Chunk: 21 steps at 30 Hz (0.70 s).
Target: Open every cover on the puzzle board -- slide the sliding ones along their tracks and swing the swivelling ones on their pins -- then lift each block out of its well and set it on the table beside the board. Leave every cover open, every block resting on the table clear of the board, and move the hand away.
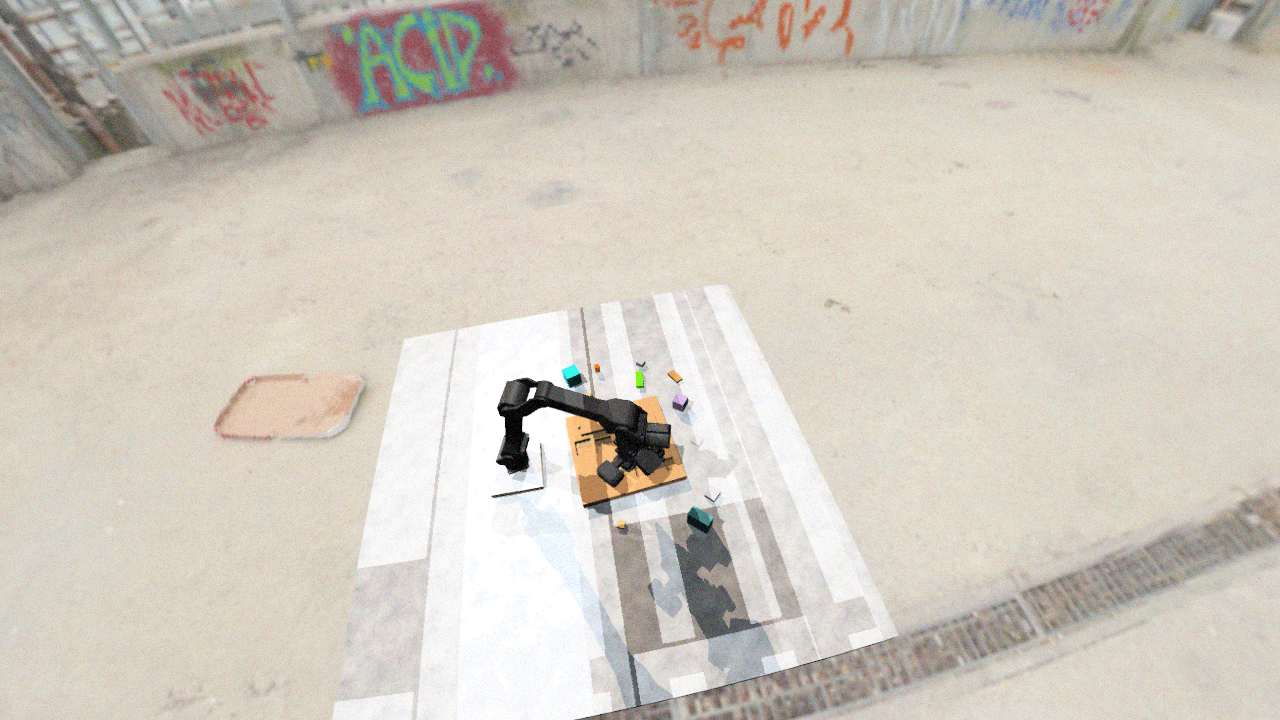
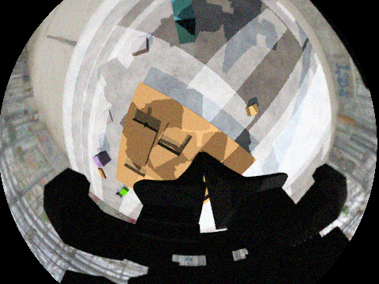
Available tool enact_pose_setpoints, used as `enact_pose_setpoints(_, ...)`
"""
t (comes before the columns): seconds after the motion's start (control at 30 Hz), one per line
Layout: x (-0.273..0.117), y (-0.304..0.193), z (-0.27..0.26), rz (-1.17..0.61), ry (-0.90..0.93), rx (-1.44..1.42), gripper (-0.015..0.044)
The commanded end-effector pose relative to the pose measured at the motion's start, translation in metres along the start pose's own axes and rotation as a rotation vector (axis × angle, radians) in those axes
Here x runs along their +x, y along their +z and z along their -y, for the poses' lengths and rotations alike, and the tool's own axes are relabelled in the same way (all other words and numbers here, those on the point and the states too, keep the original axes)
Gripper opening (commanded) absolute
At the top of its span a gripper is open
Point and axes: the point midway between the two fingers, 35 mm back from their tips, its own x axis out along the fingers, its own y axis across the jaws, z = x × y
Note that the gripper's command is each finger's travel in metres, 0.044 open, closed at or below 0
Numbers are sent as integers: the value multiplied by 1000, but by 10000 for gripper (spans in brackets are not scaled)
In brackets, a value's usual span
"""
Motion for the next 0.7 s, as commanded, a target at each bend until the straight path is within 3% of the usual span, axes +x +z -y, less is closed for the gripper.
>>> enact_pose_setpoints(0.0, 0, -13, -15, 1, -2, -223, 0)
enact_pose_setpoints(0.43, 1, -68, -68, -2, 3, -1073, 0)
enact_pose_setpoints(0.67, 1, -95, -84, -3, 3, -915, 0)
